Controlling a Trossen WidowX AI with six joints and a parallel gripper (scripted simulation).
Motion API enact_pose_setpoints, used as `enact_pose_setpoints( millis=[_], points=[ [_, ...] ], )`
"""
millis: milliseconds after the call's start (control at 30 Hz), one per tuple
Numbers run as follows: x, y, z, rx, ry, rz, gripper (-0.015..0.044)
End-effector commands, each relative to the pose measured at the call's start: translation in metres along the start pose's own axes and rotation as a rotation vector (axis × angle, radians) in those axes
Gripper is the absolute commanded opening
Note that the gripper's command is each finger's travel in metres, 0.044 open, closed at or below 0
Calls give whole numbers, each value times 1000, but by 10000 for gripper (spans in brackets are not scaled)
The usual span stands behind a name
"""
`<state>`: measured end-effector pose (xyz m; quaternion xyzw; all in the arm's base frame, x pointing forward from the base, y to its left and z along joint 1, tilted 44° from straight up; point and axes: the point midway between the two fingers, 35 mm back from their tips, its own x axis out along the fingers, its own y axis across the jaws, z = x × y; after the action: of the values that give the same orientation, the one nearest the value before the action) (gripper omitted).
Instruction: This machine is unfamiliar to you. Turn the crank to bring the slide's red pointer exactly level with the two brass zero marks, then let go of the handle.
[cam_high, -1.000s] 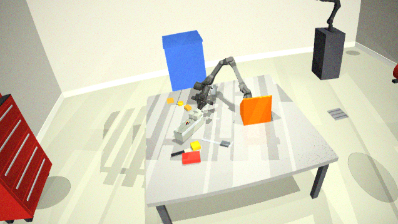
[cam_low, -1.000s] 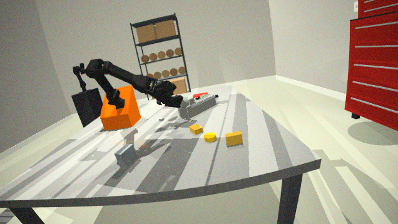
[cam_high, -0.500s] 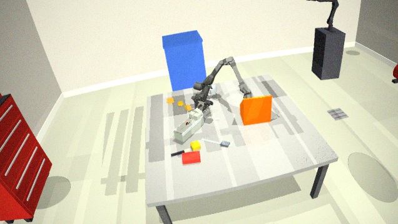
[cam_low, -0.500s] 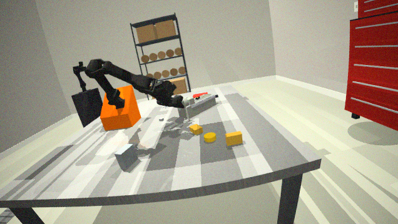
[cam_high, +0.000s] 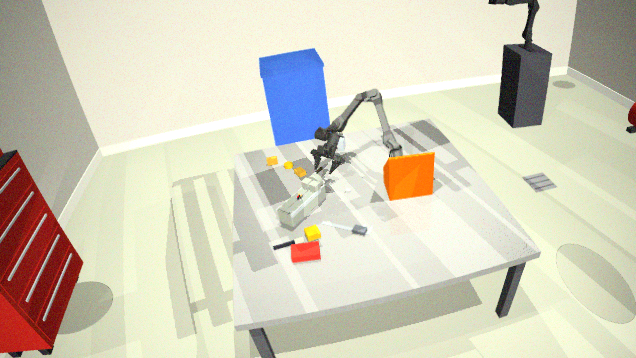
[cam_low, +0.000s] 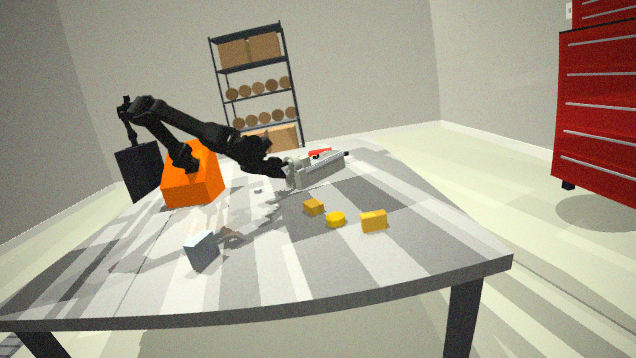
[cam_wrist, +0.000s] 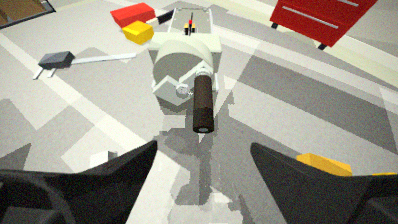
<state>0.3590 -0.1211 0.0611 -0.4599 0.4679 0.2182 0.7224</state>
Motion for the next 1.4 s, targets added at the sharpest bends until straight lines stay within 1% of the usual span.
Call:
enact_pose_setpoints(
  millis=[0, 367, 467, 667, 933, 1100, 1267, 1367],
  points=[
    [-11, 1, 8, -10, -7, 6, 440],
    [-74, 0, 80, 1, -5, 4, 440],
    [-77, 1, 85, 6, -3, 2, 440],
    [-44, 6, 111, 137, 79, -52, 440],
    [-2, 25, 154, 332, 154, -192, 440],
    [19, 45, 181, 454, 162, -305, 440],
    [36, 69, 206, 572, 134, -424, 440],
    [39, 72, 208, 588, 128, -441, 440]
  ],
)
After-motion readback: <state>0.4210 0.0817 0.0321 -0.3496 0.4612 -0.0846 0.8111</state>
